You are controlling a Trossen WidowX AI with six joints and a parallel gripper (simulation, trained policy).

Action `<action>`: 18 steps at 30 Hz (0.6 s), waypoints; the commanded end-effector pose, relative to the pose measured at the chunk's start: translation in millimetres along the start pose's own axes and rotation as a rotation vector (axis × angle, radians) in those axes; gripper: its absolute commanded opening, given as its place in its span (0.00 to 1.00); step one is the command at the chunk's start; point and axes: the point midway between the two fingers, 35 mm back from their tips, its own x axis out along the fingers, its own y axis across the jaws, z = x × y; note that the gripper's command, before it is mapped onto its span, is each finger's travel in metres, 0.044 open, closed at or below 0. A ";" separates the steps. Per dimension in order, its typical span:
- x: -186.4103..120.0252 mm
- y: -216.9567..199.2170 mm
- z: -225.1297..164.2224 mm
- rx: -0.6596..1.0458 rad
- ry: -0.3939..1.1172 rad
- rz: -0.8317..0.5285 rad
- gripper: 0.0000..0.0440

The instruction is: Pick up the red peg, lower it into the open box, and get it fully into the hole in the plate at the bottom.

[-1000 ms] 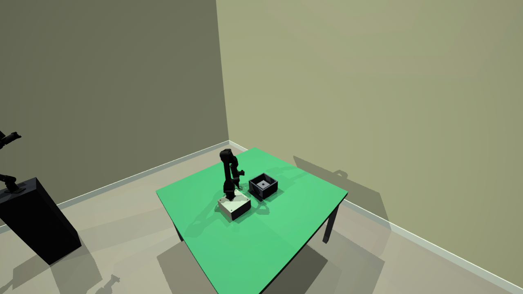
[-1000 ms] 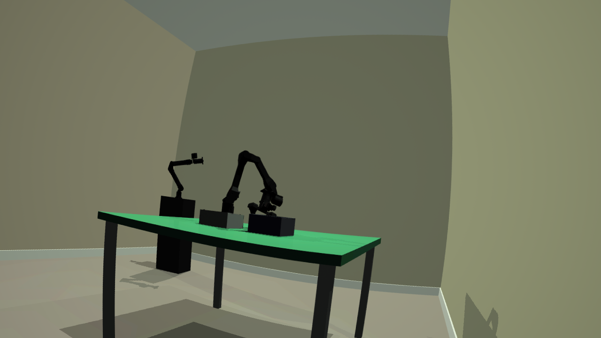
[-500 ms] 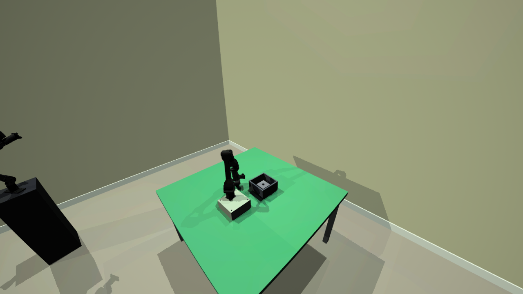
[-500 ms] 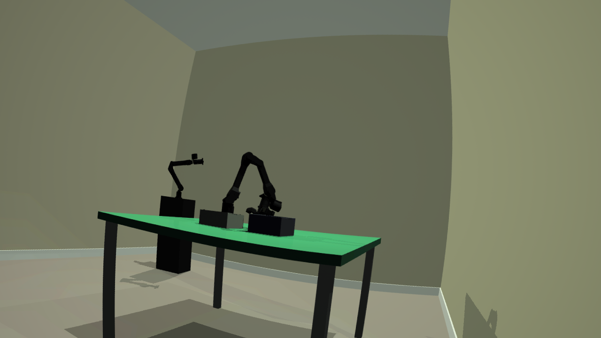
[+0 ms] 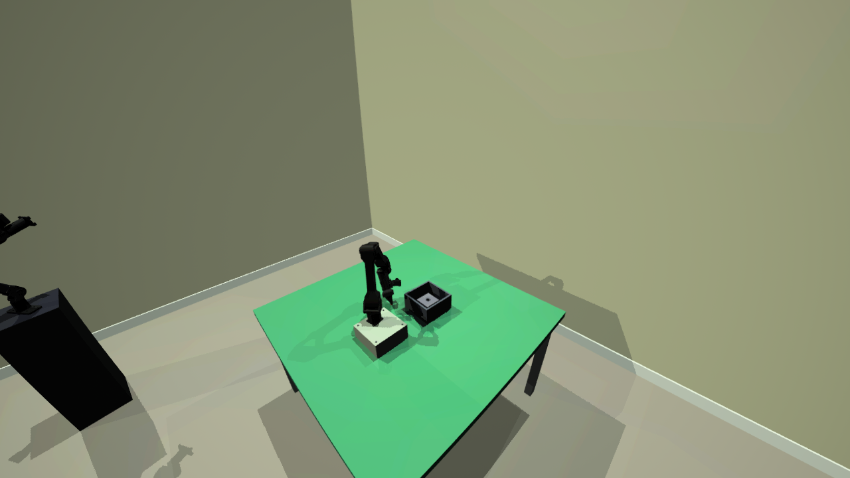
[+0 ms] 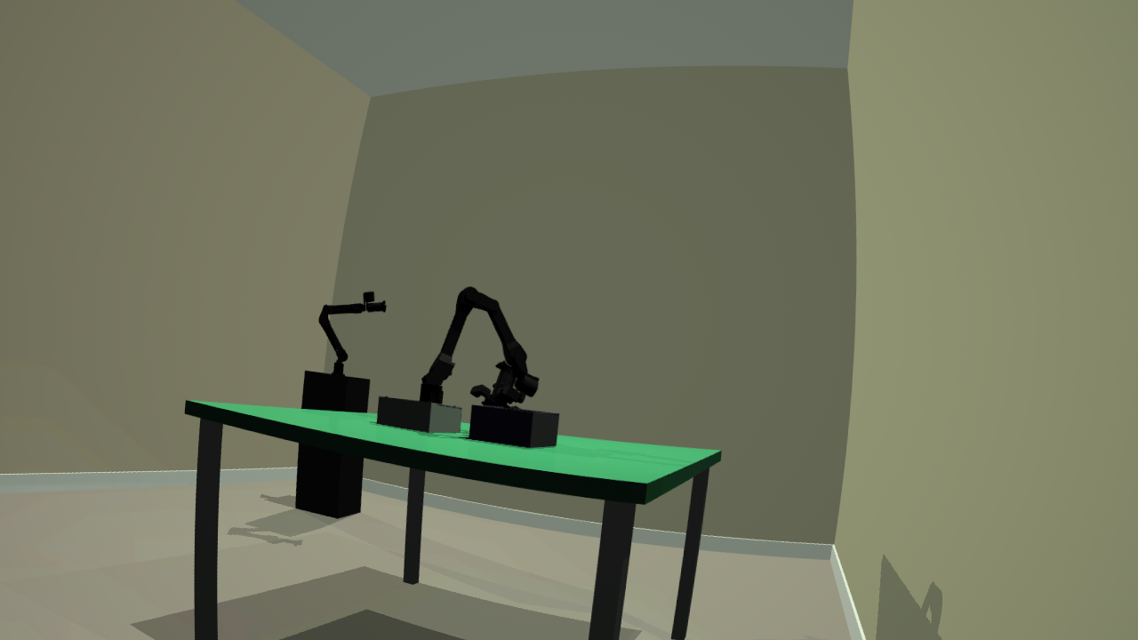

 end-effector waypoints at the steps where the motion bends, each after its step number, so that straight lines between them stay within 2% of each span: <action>1: -17.5 -3.3 15.2 0.009 -0.038 0.012 0.00; 13: -65.5 -17.5 62.7 0.092 -0.110 0.033 0.00; 18: -74.9 -27.6 84.2 0.157 -0.125 0.035 0.00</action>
